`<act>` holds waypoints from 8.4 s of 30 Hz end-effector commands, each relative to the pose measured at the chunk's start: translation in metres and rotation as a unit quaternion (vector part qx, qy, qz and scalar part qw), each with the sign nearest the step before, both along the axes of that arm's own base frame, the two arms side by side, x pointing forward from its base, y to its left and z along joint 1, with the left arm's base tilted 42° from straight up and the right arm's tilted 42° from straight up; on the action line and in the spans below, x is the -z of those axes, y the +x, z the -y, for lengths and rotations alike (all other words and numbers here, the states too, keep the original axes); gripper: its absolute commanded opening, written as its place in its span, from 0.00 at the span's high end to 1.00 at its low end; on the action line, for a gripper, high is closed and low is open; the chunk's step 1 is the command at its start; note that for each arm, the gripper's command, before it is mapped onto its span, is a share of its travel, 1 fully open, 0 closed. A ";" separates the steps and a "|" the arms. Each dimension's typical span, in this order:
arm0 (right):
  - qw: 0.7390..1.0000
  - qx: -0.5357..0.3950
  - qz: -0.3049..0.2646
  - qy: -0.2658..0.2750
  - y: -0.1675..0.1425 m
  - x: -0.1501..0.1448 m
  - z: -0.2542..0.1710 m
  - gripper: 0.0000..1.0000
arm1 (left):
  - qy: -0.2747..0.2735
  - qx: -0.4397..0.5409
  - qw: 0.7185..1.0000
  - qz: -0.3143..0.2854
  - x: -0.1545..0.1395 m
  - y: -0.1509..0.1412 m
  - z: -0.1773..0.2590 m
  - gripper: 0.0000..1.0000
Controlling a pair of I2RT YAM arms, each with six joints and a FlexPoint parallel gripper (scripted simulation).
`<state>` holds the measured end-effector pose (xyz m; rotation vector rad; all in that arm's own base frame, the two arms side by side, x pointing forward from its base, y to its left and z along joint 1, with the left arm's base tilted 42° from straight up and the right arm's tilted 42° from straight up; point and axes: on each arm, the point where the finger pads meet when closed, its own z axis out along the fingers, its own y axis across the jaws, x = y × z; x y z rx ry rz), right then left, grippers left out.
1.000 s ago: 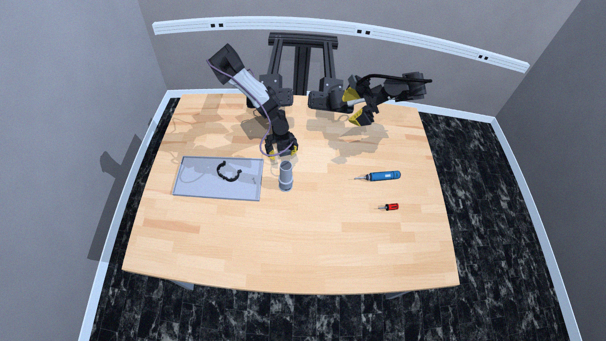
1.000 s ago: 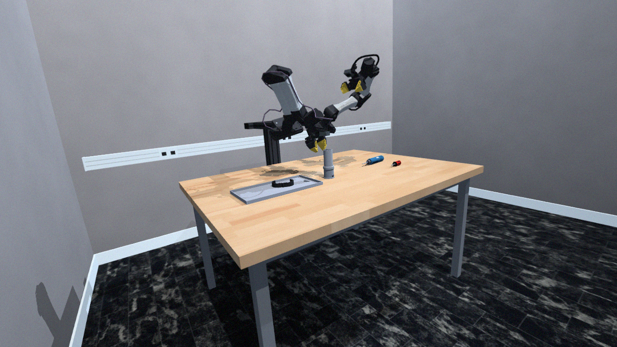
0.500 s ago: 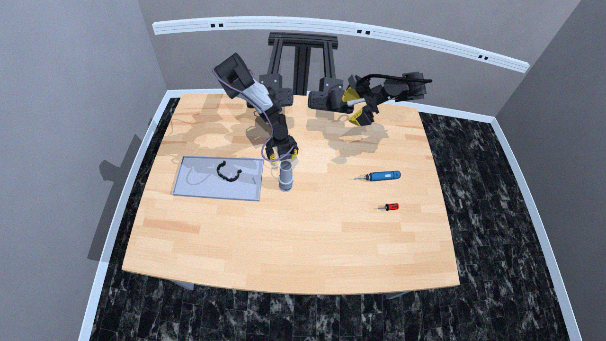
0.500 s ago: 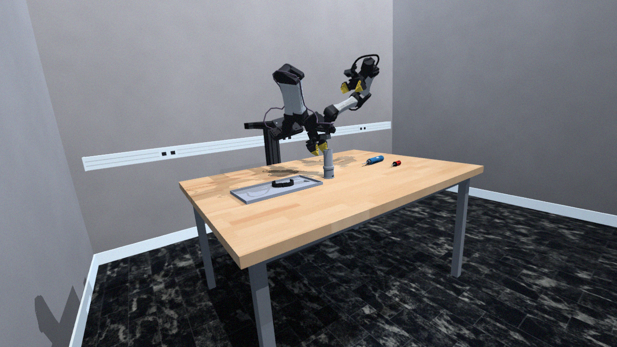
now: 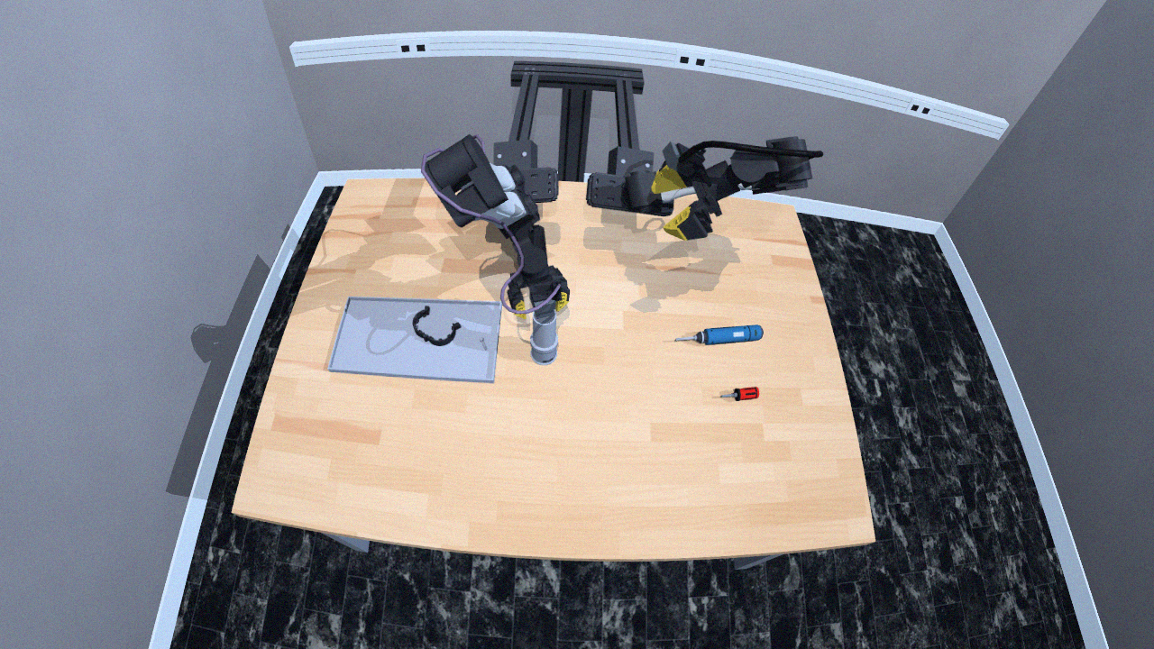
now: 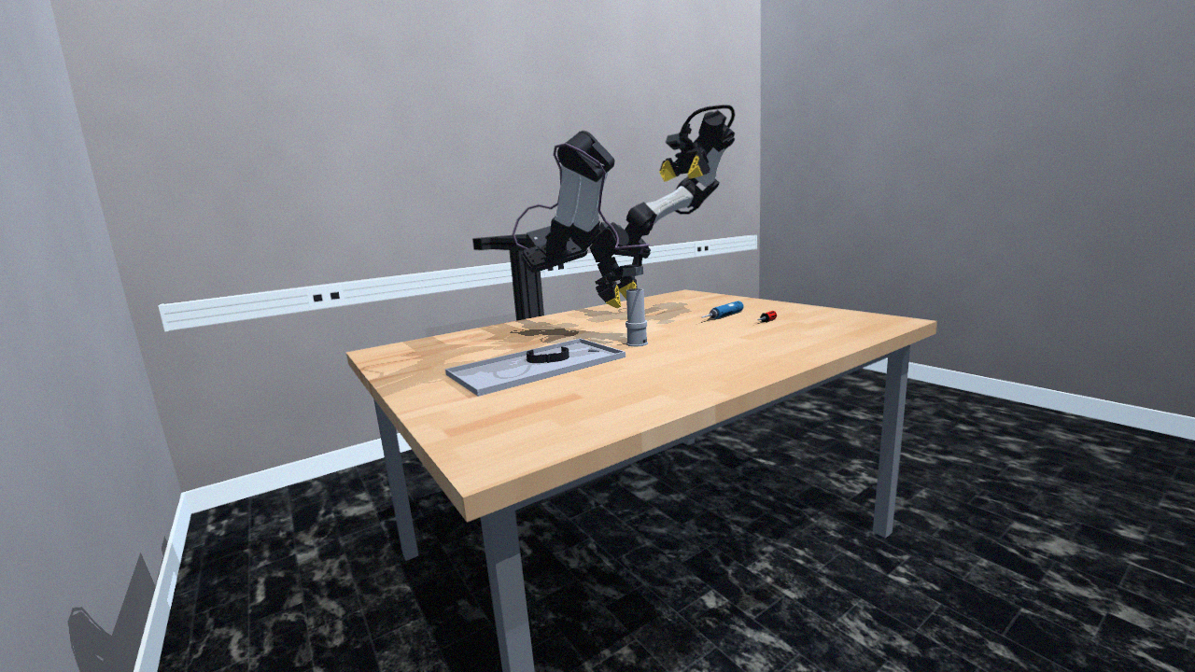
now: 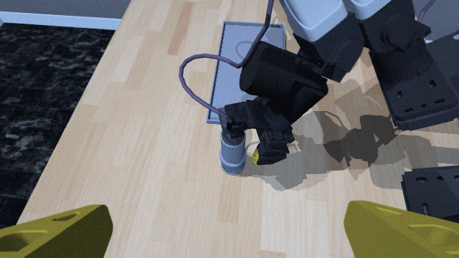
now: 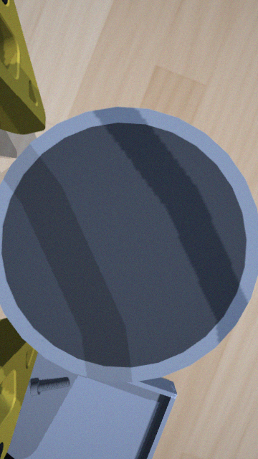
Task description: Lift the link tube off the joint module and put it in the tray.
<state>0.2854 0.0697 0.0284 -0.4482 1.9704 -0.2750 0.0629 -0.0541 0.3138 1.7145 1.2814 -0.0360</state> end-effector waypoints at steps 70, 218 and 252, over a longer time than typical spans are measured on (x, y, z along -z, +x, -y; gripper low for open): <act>0.999 -0.007 0.036 0.016 0.020 -0.025 -0.014 0.59 | -0.002 0.000 1.000 0.000 -0.003 0.000 0.001 0.00; 0.986 0.102 0.076 0.112 -0.042 -0.067 0.416 0.23 | -0.038 0.185 0.981 -0.043 0.233 0.190 0.323 0.00; 0.802 0.443 0.099 0.389 -0.076 -0.110 0.366 0.23 | -0.032 0.259 0.965 0.001 0.190 0.138 0.326 0.00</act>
